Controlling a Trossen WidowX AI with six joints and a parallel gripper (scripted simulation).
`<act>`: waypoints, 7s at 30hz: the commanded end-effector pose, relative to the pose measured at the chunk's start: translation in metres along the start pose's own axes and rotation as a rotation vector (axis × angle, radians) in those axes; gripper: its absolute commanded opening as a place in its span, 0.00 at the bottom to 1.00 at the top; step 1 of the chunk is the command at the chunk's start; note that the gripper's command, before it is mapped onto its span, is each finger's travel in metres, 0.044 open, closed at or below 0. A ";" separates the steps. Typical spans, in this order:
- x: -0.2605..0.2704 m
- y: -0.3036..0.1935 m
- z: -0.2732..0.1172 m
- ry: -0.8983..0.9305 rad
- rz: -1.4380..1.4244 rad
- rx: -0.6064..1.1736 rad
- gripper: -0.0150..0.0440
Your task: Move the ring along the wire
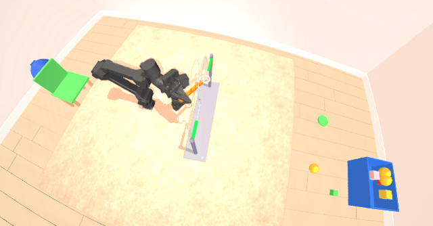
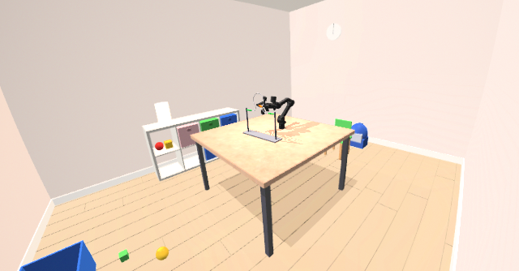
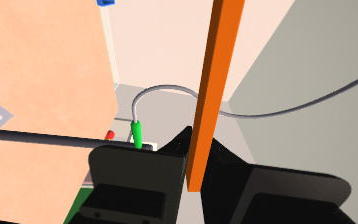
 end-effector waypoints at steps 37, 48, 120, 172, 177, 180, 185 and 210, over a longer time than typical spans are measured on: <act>0.095 0.081 -0.038 0.460 0.887 -0.068 0.00; 0.101 0.112 -0.056 0.581 1.116 -0.071 0.00; 0.069 0.206 -0.112 0.786 1.492 -0.065 0.00; 0.066 0.199 -0.138 0.796 1.489 -0.060 0.53; 0.059 0.189 -0.150 0.792 1.490 -0.061 0.53; 0.057 0.186 -0.153 0.790 1.490 -0.063 0.53; 0.057 0.186 -0.153 0.790 1.490 -0.063 0.53; 0.039 0.164 -0.184 0.788 1.486 -0.073 0.84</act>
Point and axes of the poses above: the point midway between the two fingers, 35 mm back from their tips, its own z axis out along the fingers, its own x axis across the jaws, y = z × x, the point moved 2 cm from there along -z, back along the fingers, and after that the axes turned 14 degrees about -z, right-handed, at the moved point
